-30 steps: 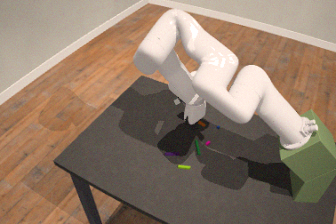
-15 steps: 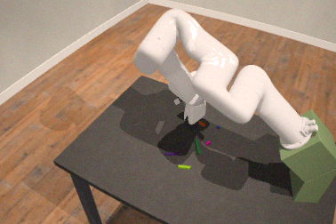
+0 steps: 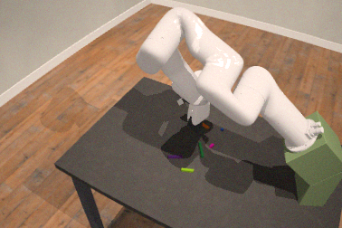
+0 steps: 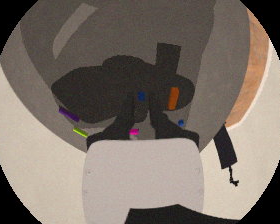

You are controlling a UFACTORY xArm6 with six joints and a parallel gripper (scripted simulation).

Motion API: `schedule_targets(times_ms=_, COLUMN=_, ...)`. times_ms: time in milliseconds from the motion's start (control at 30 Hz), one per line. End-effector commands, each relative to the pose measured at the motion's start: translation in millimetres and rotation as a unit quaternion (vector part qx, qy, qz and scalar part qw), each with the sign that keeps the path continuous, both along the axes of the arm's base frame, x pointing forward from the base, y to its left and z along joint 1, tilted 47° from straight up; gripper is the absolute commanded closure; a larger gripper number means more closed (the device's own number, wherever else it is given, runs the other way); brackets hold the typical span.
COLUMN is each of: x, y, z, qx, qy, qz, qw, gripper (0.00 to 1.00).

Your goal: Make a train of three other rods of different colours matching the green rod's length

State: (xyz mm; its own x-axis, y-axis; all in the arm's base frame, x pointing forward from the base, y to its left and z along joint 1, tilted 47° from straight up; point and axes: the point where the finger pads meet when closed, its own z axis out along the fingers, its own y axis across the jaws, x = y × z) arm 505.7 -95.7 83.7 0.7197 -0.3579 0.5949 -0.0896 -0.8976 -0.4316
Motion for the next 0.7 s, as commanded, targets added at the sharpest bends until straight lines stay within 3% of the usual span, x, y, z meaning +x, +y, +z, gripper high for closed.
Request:
schedule_targets(times_ms=0, x=-13.8, y=-5.8, z=14.9, qx=0.0, qy=-0.001, qz=0.0, qw=1.0, gripper=0.76)
schedule_targets(times_ms=400, x=-48.4, y=-18.7, z=48.8, qx=0.0, qy=-0.001, qz=0.0, qw=1.0, gripper=0.76)
schedule_targets(times_ms=667, x=-55.2, y=-21.2, z=55.5, qx=0.0, qy=-0.001, qz=0.0, qw=1.0, gripper=0.76)
